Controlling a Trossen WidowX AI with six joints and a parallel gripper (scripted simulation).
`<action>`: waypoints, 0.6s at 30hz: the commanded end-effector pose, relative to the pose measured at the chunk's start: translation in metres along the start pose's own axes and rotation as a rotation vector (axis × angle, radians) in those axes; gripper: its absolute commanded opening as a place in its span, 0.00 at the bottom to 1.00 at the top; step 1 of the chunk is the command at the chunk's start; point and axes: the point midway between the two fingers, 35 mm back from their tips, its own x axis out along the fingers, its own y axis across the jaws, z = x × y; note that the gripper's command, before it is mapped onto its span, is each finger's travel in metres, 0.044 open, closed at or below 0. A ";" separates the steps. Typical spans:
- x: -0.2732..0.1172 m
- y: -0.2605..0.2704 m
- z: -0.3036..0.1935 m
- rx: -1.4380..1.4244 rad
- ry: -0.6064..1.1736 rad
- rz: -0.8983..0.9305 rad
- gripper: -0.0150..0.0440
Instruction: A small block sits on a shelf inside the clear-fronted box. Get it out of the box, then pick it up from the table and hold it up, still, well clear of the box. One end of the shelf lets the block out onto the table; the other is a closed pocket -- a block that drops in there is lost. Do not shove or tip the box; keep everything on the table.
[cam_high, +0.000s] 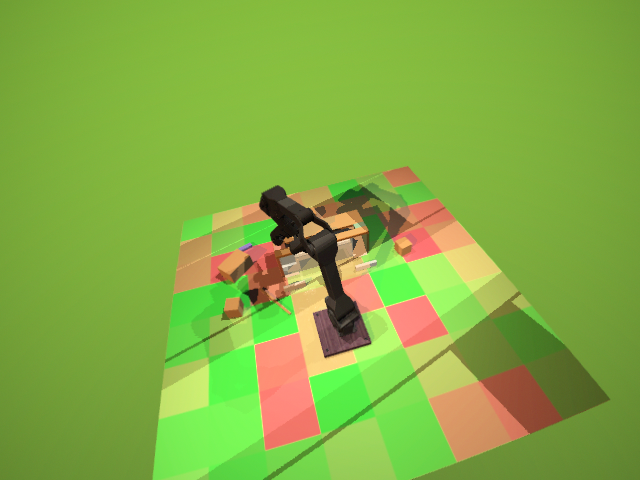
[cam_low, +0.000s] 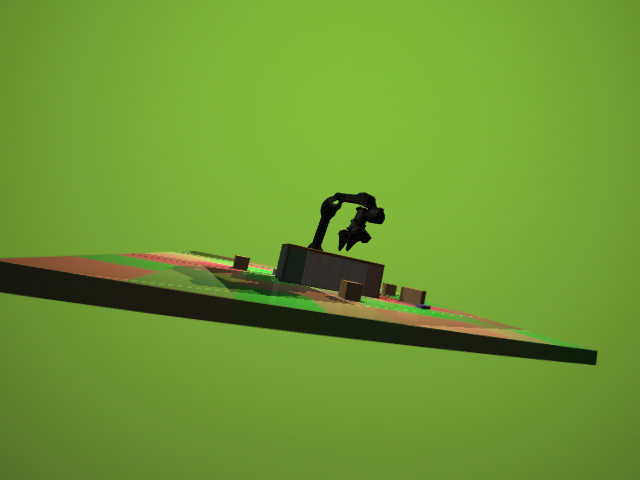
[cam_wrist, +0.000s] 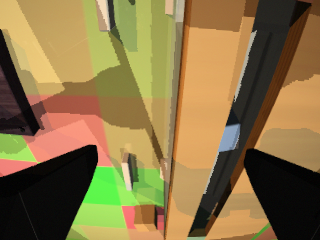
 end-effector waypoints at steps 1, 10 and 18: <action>0.005 -0.001 0.000 -0.007 0.006 0.002 0.93; 0.019 -0.002 0.005 -0.007 0.006 0.002 0.93; 0.031 -0.003 0.008 -0.007 0.006 0.002 0.93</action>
